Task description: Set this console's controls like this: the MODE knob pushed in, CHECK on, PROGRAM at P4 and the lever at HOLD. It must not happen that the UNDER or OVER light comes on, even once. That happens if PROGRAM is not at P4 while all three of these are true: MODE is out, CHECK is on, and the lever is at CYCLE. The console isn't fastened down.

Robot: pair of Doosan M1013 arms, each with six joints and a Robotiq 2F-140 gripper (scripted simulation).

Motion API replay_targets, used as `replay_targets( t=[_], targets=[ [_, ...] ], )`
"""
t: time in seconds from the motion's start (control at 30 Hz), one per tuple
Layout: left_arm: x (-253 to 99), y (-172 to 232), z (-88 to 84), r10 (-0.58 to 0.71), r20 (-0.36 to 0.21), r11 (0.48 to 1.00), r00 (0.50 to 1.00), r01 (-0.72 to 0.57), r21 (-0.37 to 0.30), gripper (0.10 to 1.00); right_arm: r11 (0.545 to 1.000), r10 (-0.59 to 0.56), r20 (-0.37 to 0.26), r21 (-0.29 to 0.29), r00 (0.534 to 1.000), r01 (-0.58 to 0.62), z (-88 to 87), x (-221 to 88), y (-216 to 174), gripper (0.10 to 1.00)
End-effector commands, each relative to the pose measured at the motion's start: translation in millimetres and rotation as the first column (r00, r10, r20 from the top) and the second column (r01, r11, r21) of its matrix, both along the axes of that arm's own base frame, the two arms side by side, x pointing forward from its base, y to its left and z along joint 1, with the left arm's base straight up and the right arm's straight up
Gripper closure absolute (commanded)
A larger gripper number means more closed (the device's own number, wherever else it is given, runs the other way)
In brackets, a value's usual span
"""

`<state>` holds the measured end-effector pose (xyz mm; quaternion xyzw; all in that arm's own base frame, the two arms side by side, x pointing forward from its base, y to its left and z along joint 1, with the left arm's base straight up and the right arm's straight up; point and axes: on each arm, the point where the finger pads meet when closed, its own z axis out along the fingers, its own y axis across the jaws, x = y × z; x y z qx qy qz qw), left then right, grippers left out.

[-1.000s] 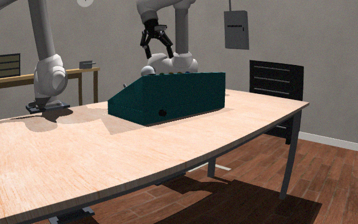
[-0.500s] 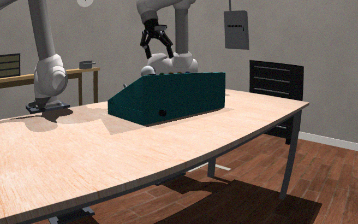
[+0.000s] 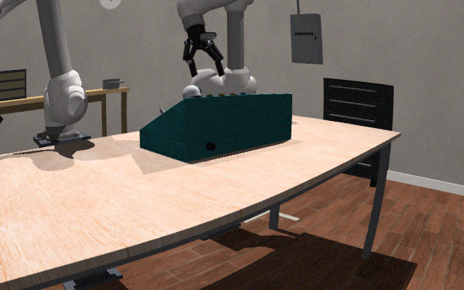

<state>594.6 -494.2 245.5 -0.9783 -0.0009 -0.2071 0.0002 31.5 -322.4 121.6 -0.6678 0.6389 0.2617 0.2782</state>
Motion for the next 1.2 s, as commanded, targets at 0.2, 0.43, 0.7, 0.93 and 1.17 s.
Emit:
replay_targets(
  t=[0.2, 0.43, 0.7, 0.93, 1.17],
  targets=[
    [0.2, -0.3, 1.4, 0.000, 0.001, 1.000, 1.000, 0.000, -0.001, 0.601, 1.000, 0.000, 0.000, 0.002, 1.000, 0.000, -0.7, 0.1, 1.5, 0.098],
    [0.3, -0.3, 1.4, 0.000, 0.002, 1.000, 1.000, 0.000, -0.001, 0.601, 1.000, 0.000, 0.000, 0.002, 1.000, 0.000, -0.7, 0.1, 1.5, 0.098],
    [0.3, -0.3, 1.4, 0.000, 0.002, 1.000, 1.000, 0.000, -0.001, 0.601, 1.000, 0.000, 0.000, 0.002, 1.000, 0.000, -0.7, 0.1, 1.5, 0.098],
    [0.4, -0.3, 1.5, 0.000, 0.002, 1.000, 1.000, 0.000, -0.001, 0.601, 1.000, 0.000, 0.000, 0.002, 1.000, 0.000, -0.7, 0.1, 1.5, 0.098],
    [13.9, -18.9, 9.2, 0.001, 0.003, 1.000, 1.000, -0.001, 0.000, 0.601, 1.000, 0.000, 0.000, 0.002, 1.000, 0.000, -0.7, 0.1, 1.5, 0.098]
  ],
)
